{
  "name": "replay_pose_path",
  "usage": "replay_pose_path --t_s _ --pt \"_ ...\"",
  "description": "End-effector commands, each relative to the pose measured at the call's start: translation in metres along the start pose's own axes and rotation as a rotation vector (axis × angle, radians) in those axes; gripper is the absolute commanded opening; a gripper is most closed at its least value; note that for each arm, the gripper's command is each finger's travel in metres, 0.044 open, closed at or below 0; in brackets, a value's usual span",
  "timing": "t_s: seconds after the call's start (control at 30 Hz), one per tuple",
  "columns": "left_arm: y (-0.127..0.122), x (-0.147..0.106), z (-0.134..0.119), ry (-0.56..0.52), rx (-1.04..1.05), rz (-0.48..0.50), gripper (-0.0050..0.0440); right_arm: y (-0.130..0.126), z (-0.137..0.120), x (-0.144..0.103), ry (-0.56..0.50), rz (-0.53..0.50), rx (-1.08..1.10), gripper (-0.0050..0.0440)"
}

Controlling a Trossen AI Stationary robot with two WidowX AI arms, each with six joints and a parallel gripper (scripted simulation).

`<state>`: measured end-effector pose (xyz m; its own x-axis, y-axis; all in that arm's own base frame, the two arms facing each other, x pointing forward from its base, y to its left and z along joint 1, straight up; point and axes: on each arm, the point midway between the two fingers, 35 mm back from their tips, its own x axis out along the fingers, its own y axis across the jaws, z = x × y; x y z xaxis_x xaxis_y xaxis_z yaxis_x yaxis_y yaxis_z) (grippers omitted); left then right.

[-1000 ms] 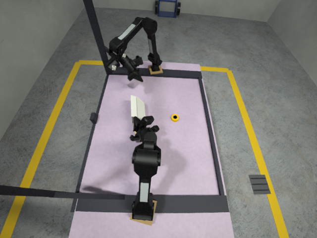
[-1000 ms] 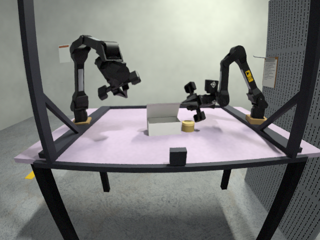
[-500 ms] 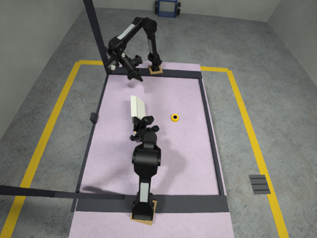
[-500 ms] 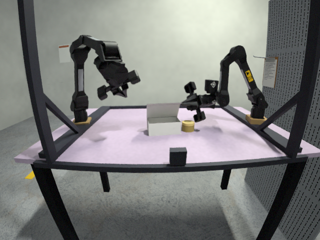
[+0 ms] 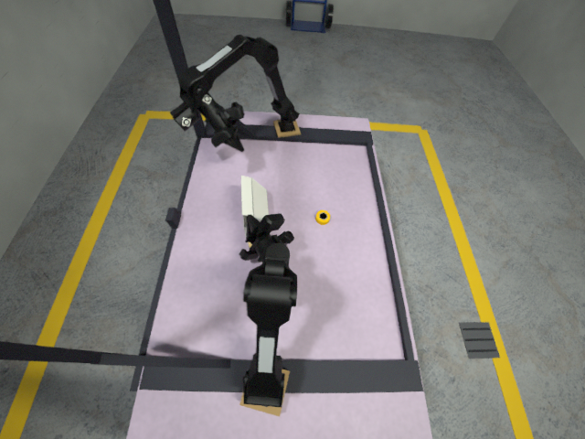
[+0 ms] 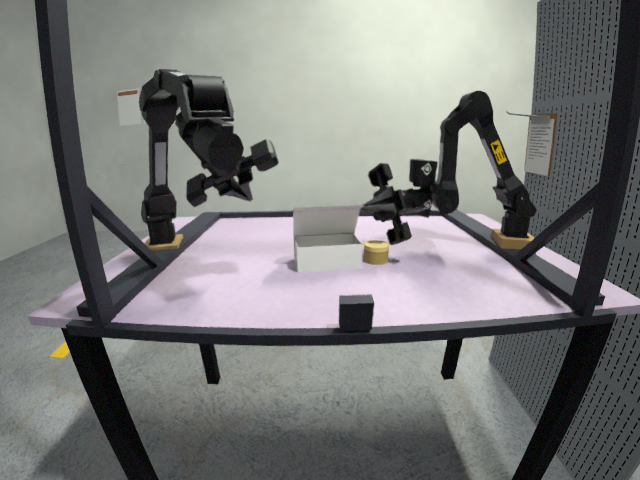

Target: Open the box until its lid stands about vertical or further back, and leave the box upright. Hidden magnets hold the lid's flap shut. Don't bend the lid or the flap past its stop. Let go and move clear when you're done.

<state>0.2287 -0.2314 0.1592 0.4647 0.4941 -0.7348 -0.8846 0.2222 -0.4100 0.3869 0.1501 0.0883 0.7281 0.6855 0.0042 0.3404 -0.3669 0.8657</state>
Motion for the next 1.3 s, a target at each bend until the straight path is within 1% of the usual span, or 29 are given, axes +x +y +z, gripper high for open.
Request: replay_pose_path --t_s 0.0,0.2,0.23,0.27,0.33,0.37,0.4,0.47,0.87,0.93,1.03,1.2,1.27 --pt "-0.003 -0.005 -0.001 0.014 -0.012 -0.004 -0.005 0.003 0.0 0.0 0.0 0.006 -0.001 0.0003" --pt "-0.002 -0.004 -0.001 0.009 -0.008 -0.002 -0.005 0.003 0.0 0.0 0.0 0.006 -0.001 0.0003" --pt "0.002 0.001 -0.003 -0.002 -0.005 0.006 0.0024 0.003 0.0 0.0 0.0 0.006 -0.001 0.0003" --pt "0.005 0.009 -0.009 -0.011 -0.014 0.016 0.0048 0.003 0.0 0.0 0.0 0.006 -0.001 0.0003" --pt "0.018 0.035 -0.028 -0.045 -0.042 0.043 0.0096 0.003 0.0 0.0 0.0 0.006 -0.001 0.0003" --pt "0.022 0.043 -0.034 -0.055 -0.05 0.05 0.012 0.003 0.0 0.0 0.0 0.006 -0.001 0.0003" --pt "0.024 0.045 -0.035 -0.058 -0.053 0.053 0.0144 0.003 0.0 0.0 0.0 0.006 -0.001 0.0003" --pt "0.024 0.045 -0.035 -0.058 -0.053 0.053 0.0144 0.003 0.0 0.0 0.0 0.006 -0.001 0.0003" --pt "0.021 0.043 -0.036 -0.052 -0.055 0.044 0.0432 0.003 0.0 0.0 0.0 0.006 -0.001 0.0003" --pt "0.02 0.04 -0.034 -0.043 -0.06 0.04 0.044 0.003 0.0 0.0 0.0 0.006 -0.001 0.0003" --pt "0.021 0.043 -0.037 -0.053 -0.053 0.045 0.044 0.003 0.0 0.0 0.0 0.006 -0.001 0.0003" --pt "0.014 0.043 -0.038 -0.048 -0.055 0.04 0.044 0.003 0.0 0.0 0.0 0.006 -0.001 0.0003" --pt "0.012 0.044 -0.039 -0.048 -0.055 0.04 0.0392 0.003 0.0 0.0 0.0 0.006 -0.001 0.0003"
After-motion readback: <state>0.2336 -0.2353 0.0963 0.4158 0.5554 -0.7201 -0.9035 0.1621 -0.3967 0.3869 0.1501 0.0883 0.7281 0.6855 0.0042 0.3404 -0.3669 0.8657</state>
